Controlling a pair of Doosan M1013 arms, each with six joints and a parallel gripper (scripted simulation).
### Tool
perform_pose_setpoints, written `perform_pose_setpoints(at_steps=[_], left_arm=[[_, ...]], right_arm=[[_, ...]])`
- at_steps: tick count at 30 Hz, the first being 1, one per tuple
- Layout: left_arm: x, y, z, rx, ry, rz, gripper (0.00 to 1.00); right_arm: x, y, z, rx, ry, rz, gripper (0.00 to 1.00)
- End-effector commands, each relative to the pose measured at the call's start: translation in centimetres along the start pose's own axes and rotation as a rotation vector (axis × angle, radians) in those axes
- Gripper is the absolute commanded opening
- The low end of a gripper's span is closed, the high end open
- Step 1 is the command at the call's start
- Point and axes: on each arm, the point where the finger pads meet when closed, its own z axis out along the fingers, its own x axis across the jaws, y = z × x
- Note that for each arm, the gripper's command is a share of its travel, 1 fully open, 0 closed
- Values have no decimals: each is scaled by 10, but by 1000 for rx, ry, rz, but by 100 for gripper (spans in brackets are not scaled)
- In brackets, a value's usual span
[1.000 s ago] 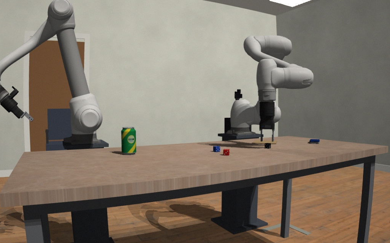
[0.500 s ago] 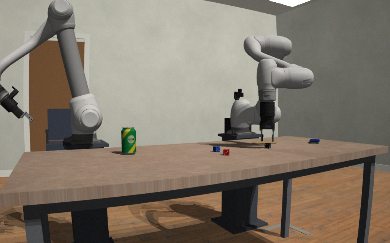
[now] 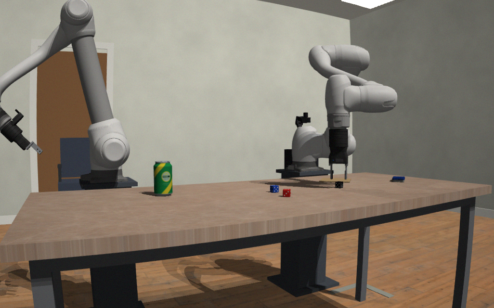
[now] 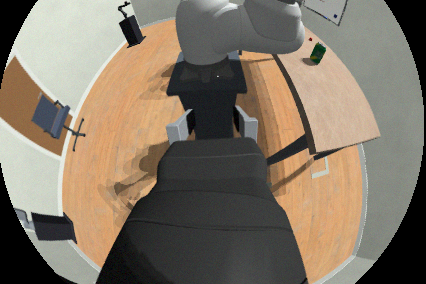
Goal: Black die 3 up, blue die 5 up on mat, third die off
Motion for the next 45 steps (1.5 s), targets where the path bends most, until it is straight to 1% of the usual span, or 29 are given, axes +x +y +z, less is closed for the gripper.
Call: perform_pose_setpoints(at_steps=[1,13,16,18,20,28,32,35,45], left_arm=[[0,0,-1,-1,1,0,100],[0,0,-3,-1,1,0,100],[0,0,-12,-1,1,0,100],[0,0,-23,-1,1,0,100],[0,0,-23,-1,1,0,100],[0,0,-85,-1,1,0,100],[0,0,-103,-1,1,0,100],[0,0,-106,-1,1,0,100],[0,0,-106,-1,1,0,100]], right_arm=[[0,0,0,-1,0,0,100],[0,0,0,-1,0,0,100],[0,0,0,-1,0,0,100],[0,0,0,-1,0,0,100],[0,0,0,-1,0,0,100],[0,0,0,-1,0,0,100],[0,0,0,-1,0,0,100],[0,0,0,-1,0,0,100],[0,0,0,-1,0,0,100]])
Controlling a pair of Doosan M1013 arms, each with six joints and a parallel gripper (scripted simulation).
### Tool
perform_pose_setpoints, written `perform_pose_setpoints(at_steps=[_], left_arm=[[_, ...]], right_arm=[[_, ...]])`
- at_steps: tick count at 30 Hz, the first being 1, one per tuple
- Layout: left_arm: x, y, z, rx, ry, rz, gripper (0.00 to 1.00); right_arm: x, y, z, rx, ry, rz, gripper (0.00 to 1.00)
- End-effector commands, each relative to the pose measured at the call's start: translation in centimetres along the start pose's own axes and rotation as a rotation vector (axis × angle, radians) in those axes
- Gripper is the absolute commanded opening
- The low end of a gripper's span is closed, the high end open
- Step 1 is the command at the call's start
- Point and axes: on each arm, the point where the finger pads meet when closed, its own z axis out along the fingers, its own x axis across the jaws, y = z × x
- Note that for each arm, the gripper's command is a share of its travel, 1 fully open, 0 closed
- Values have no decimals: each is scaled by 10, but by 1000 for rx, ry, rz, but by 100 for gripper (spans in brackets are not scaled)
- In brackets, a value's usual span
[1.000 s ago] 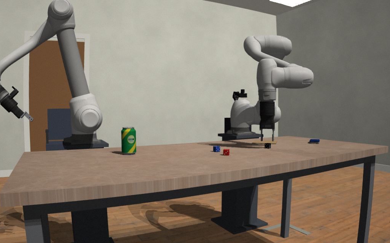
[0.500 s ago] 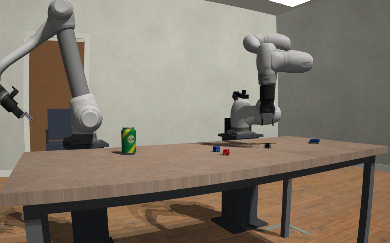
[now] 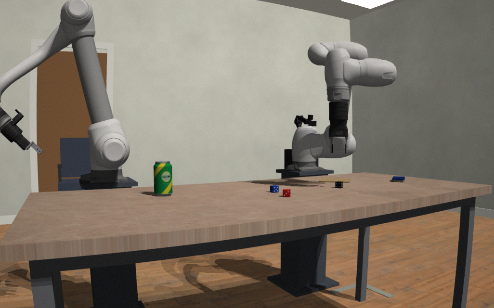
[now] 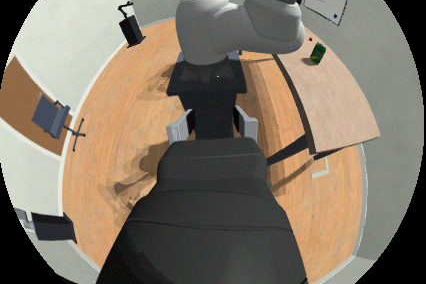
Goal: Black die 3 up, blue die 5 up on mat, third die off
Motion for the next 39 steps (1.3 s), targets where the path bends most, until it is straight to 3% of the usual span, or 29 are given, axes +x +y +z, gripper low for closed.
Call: perform_pose_setpoints(at_steps=[1,9,20,39], left_arm=[[0,0,-1,-1,1,2,100],[1,-2,0,-1,1,96,100],[1,-6,5,-1,1,395,100],[2,-7,6,-1,2,445,100]], right_arm=[[0,0,0,-1,0,0,100],[0,0,0,-1,0,0,100],[0,0,0,-1,0,0,100],[0,0,0,-1,0,0,100]])
